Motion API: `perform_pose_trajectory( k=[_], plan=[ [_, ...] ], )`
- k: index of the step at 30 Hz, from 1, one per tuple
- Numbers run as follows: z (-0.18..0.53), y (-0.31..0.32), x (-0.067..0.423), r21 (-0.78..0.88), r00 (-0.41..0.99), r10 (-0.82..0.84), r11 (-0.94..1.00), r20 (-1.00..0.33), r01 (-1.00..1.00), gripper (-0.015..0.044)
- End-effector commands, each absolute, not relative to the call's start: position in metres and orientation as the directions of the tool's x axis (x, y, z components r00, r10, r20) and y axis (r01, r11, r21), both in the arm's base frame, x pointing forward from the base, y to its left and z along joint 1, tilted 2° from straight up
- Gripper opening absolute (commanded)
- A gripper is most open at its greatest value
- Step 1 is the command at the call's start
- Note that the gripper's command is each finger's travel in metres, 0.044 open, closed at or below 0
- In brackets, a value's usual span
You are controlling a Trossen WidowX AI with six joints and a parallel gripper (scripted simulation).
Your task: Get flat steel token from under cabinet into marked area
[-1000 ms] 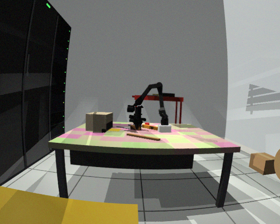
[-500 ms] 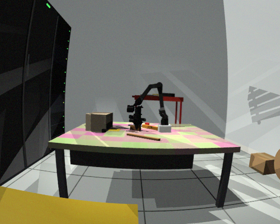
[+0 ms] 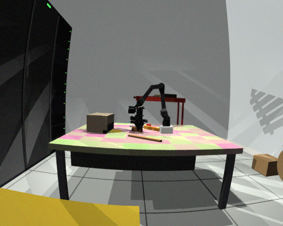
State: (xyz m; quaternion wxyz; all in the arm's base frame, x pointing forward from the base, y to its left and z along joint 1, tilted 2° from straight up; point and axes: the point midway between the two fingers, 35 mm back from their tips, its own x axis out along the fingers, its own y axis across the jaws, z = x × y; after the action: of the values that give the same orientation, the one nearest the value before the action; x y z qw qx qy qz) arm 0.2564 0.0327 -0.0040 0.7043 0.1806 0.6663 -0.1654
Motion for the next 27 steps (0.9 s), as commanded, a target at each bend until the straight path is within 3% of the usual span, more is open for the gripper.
perform_pose_trajectory(
  k=[1,27],
  plan=[
    [-0.004,0.038,0.256,0.036,0.06,0.008,0.88,-0.998,0.473,0.0],
    [-0.004,0.063,0.251,0.038,0.06,0.011,0.88,-0.998,0.473,0.0]
  ],
)
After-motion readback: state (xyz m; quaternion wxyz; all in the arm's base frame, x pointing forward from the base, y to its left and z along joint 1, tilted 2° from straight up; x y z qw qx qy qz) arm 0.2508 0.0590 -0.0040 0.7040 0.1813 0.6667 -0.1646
